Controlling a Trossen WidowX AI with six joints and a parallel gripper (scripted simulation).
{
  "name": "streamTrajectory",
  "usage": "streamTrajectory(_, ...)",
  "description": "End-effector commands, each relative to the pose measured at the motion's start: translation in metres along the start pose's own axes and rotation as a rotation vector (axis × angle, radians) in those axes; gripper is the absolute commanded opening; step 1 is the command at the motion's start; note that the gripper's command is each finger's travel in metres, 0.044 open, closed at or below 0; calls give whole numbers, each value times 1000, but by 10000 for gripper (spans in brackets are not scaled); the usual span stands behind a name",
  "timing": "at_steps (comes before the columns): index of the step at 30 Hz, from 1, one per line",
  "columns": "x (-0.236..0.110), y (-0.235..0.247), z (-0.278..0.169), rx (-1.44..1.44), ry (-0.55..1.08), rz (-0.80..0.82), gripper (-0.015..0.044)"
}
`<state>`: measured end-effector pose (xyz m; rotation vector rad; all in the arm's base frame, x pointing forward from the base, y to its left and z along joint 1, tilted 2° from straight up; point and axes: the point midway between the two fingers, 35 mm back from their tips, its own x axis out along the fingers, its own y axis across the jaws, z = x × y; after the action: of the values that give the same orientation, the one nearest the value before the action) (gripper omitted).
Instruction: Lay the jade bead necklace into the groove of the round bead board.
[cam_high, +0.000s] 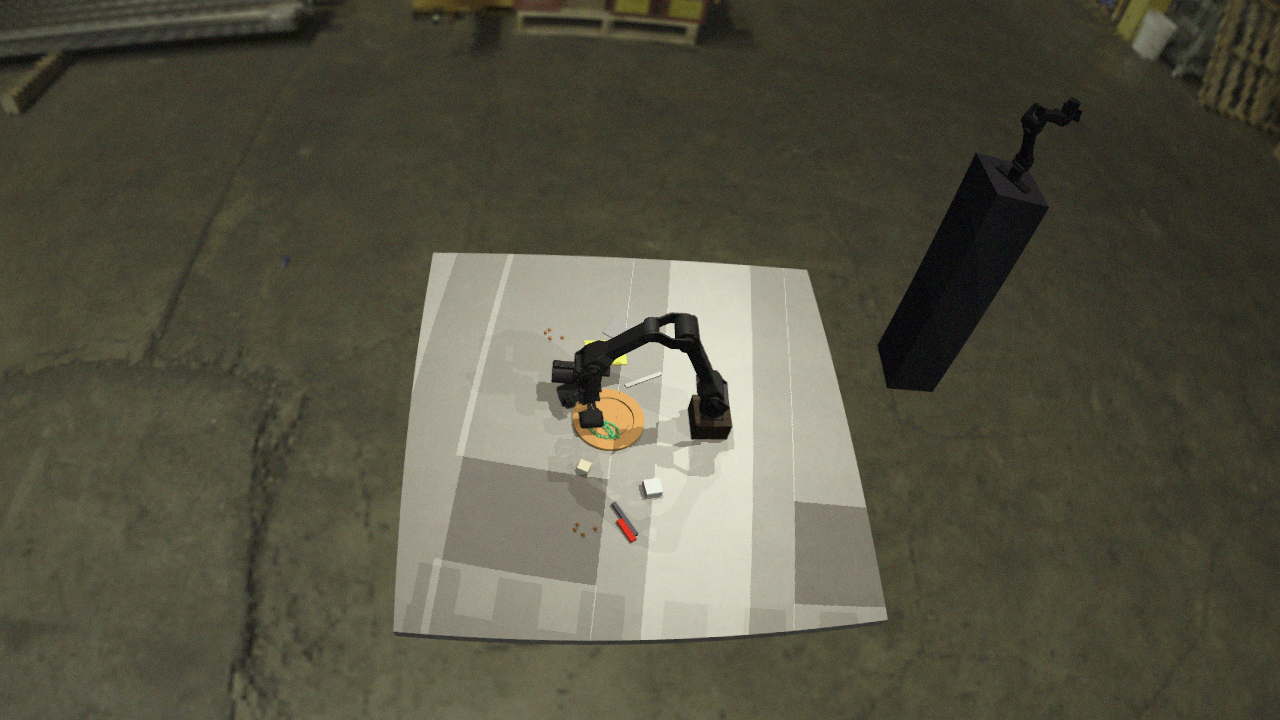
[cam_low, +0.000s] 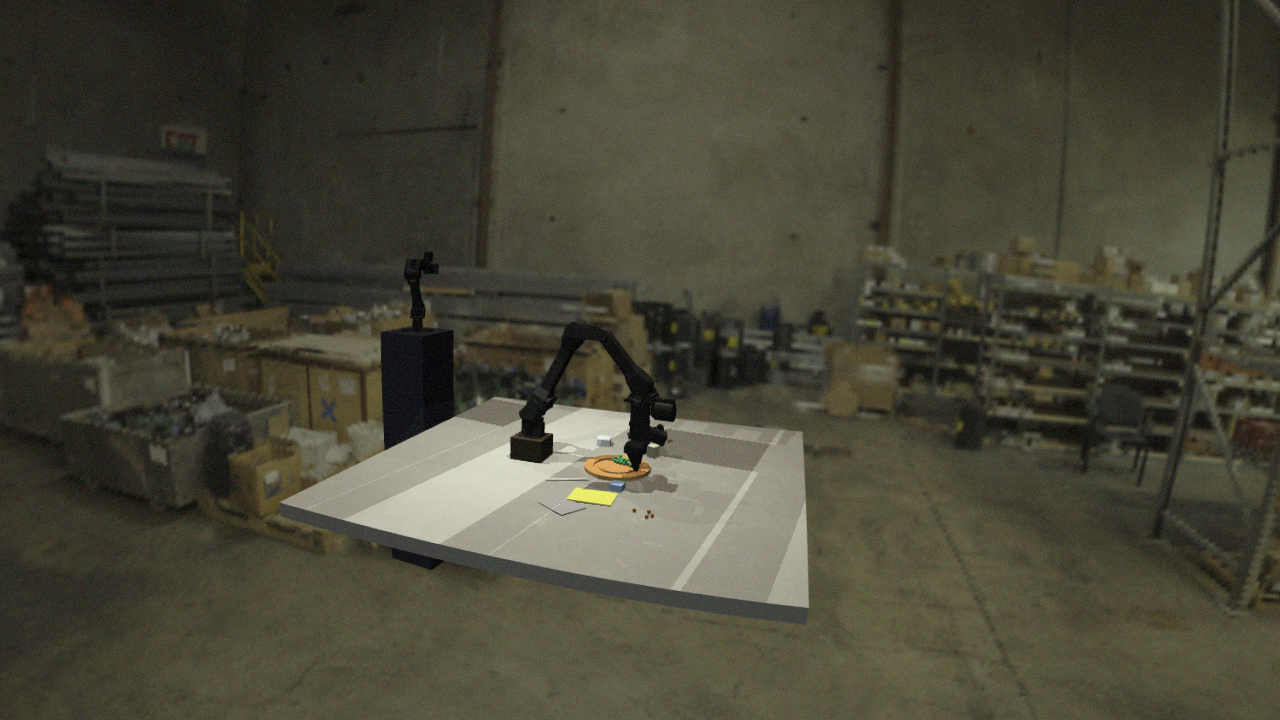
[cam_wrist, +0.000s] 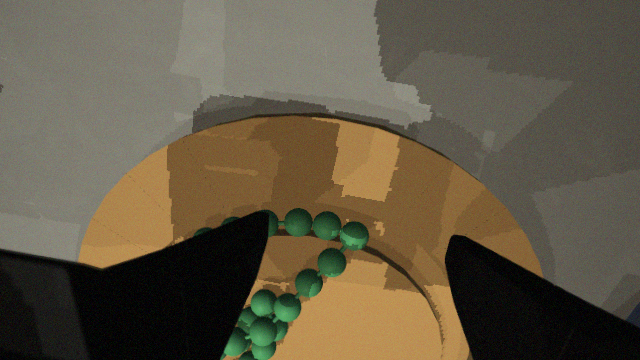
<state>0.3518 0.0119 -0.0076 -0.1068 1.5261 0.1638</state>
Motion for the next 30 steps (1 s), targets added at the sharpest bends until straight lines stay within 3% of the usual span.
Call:
streamTrajectory(1, -3, 0, 0, -3, 4, 1, 394)
streamTrajectory(3, -1, 0, -1, 0, 5, 1, 440)
streamTrajectory(23, -4, 0, -1, -3, 4, 2, 440)
streamTrajectory(30, -35, 7, -11, 92, 5, 2, 256)
